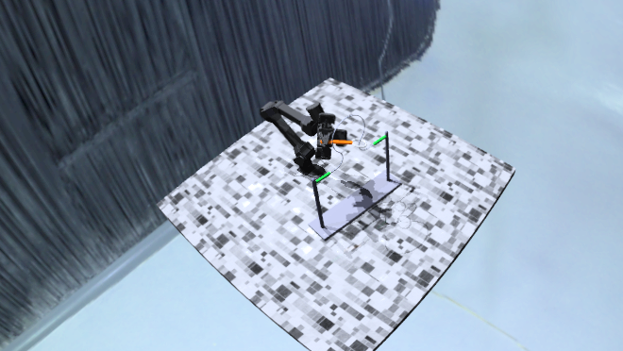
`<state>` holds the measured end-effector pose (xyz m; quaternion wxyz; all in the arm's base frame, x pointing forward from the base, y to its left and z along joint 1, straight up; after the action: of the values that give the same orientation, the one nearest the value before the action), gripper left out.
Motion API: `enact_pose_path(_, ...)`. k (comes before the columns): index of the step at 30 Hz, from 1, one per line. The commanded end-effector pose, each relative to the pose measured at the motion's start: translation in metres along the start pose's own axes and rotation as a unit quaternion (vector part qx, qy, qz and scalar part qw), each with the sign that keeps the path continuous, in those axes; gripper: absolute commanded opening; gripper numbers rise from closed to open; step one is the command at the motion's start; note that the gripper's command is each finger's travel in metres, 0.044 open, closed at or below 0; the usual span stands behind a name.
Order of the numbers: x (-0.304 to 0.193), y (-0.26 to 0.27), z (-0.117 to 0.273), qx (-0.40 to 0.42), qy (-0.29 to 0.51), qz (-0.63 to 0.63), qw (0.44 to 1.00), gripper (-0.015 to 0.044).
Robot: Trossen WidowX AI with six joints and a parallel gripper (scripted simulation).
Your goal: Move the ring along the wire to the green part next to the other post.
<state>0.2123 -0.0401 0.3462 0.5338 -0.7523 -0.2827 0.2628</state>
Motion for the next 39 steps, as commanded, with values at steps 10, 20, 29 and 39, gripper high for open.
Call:
enact_pose_path(10,0.0,0.033,0.008,0.086,0.028,-0.115,0.989,-0.015)
enact_pose_path(20,0.007,0.06,0.019,0.161,0.049,-0.212,0.963,-0.015)
enact_pose_path(29,0.015,0.084,0.025,0.217,0.043,-0.301,0.928,-0.015)
enact_pose_path(39,0.032,0.106,0.039,0.281,0.048,-0.399,0.871,-0.015)
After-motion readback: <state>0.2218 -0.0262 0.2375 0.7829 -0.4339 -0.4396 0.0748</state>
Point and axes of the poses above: the point midway between the two fingers, 35 mm back from their tips, its own z axis back along the fingers, its own y axis across the jaws, x = y × z, the point moved 6 cm from there along z, back along the fingers, and after that the axes turned 7 degrees about -z, right-handed, at the moved point
